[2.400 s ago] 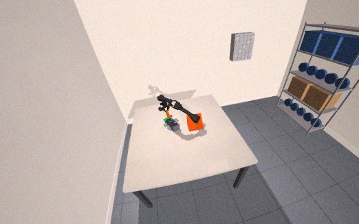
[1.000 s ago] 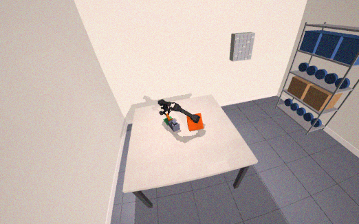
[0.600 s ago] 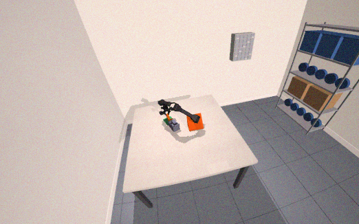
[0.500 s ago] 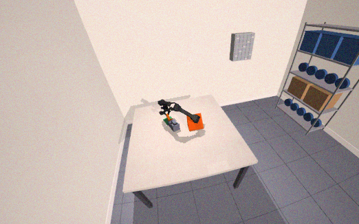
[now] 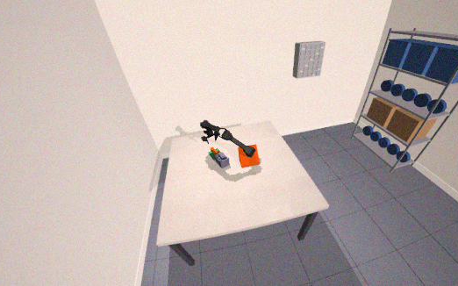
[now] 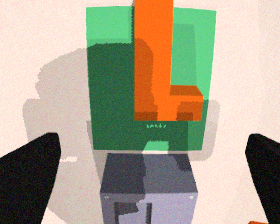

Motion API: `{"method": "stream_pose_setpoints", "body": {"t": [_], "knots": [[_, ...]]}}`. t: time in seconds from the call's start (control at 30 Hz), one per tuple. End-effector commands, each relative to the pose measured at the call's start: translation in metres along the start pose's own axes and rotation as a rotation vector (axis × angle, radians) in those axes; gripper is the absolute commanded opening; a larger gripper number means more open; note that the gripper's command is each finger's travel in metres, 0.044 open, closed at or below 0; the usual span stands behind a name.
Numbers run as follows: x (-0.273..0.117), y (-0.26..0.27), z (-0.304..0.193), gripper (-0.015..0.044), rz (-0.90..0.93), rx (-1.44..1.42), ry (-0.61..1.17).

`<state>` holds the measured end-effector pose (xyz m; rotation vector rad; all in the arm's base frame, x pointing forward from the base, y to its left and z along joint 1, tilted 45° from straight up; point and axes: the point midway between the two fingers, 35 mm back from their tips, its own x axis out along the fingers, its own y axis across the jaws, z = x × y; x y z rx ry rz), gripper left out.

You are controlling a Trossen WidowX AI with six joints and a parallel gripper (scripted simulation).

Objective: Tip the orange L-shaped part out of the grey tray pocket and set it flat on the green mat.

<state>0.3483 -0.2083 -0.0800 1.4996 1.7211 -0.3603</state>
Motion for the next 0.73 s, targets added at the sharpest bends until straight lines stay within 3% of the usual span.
{"method": "stream_pose_setpoints", "body": {"t": [0.0,0.7], "knots": [[-0.0169,-0.0028,-0.0016,0.0400,-0.003,0.000,0.003],[-0.0131,-0.0025,0.0009,0.0400,0.007,0.005,-0.007]]}}
